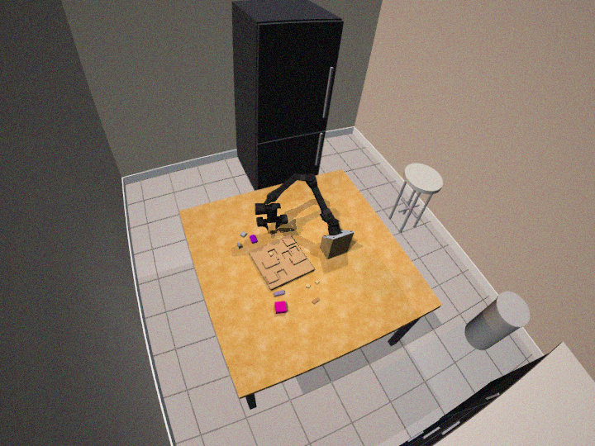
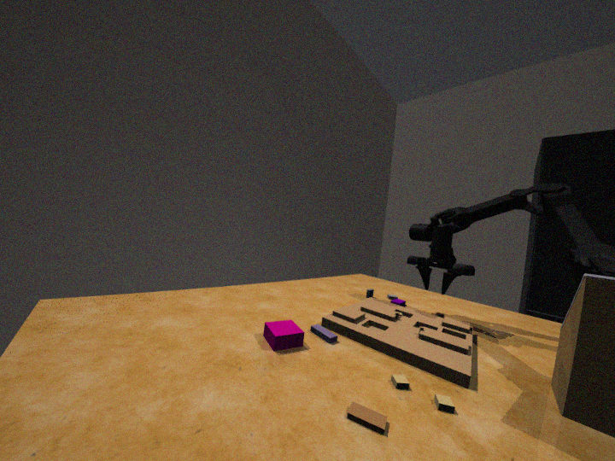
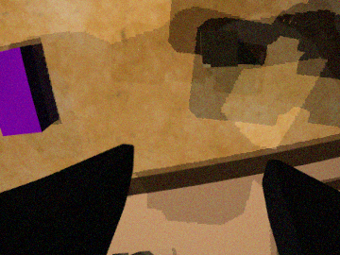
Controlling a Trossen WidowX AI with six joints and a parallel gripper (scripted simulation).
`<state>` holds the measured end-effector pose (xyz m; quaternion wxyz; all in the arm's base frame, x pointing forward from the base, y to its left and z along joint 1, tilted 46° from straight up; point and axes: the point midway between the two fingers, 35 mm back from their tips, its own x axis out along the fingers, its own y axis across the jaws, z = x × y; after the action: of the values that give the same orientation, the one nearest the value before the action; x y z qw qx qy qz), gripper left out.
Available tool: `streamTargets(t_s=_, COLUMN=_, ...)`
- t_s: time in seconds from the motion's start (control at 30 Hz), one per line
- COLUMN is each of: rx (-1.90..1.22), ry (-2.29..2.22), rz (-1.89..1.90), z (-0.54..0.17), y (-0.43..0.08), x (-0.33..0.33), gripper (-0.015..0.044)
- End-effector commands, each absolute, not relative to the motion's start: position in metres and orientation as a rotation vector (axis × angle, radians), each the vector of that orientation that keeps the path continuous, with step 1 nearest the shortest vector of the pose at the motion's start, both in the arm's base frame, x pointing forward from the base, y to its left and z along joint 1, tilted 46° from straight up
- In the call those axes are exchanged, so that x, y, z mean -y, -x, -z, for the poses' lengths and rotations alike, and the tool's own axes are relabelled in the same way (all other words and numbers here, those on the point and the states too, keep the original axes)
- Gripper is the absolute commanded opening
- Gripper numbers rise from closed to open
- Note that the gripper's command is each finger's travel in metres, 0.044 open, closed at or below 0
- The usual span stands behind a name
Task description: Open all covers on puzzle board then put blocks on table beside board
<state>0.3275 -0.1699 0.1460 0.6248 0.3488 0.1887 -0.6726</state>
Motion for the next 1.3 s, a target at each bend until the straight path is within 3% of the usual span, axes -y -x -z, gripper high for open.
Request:
streamTargets(t_s=0.0, rx=-0.37, ry=-0.878, rz=1.57, z=-0.136, y=-0.338, x=0.159, gripper=0.0151)
streamTargets(t_s=0.2, rx=-0.205, ry=-1.035, rz=1.638, z=-0.114, y=-0.354, x=0.136, gripper=0.0)
streamTargets(t_s=0.73, rx=0.305, ry=-1.456, rz=1.728, z=-0.056, y=-0.387, x=0.079, gripper=0.0)
streamTargets(t_s=1.27, rx=0.321, ry=-1.467, rz=1.728, z=-0.03, y=-0.389, x=0.101, gripper=0.0)
